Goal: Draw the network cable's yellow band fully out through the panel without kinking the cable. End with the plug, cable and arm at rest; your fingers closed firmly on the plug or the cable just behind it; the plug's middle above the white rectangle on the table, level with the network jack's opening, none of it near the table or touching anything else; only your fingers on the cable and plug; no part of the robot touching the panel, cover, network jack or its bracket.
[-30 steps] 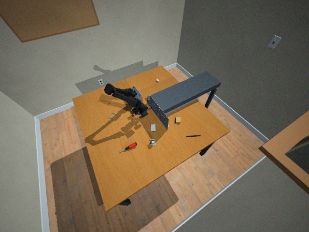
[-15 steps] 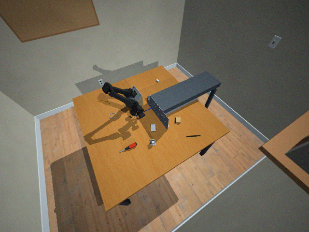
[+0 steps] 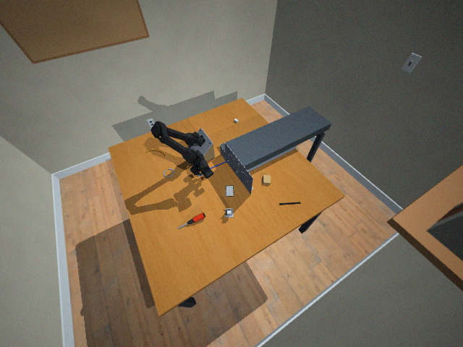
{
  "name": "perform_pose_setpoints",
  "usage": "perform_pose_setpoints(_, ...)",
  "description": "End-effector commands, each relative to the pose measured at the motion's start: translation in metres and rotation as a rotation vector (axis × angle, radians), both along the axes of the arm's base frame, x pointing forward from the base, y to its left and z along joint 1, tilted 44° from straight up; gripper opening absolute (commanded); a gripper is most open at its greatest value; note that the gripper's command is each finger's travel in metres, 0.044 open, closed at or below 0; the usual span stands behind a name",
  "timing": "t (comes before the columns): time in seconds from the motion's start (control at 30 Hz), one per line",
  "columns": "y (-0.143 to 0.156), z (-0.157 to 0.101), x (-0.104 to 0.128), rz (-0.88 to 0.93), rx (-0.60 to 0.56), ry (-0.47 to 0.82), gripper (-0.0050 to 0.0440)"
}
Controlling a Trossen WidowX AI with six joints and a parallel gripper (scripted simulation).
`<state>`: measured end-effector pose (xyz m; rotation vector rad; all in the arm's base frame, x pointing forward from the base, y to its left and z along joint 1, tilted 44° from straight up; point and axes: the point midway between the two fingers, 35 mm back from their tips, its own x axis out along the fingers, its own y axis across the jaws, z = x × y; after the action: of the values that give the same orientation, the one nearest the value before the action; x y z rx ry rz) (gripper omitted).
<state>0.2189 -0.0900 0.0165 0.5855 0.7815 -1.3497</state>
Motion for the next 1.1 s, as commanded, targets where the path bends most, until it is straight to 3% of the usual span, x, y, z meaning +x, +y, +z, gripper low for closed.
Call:
perform_pose_setpoints(0.0, -0.028, 0.035, 0.013, -0.034, -0.089, -0.083, -0.005)
perform_pose_setpoints(0.87, -0.07, 0.077, 0.015, -0.035, -0.093, -0.084, -0.005)
perform_pose_setpoints(0.93, -0.07, 0.077, 0.015, -0.035, -0.093, -0.084, -0.005)
perform_pose_setpoints(1.07, -0.041, 0.041, 0.015, 0.052, 0.003, -0.003, -0.005)
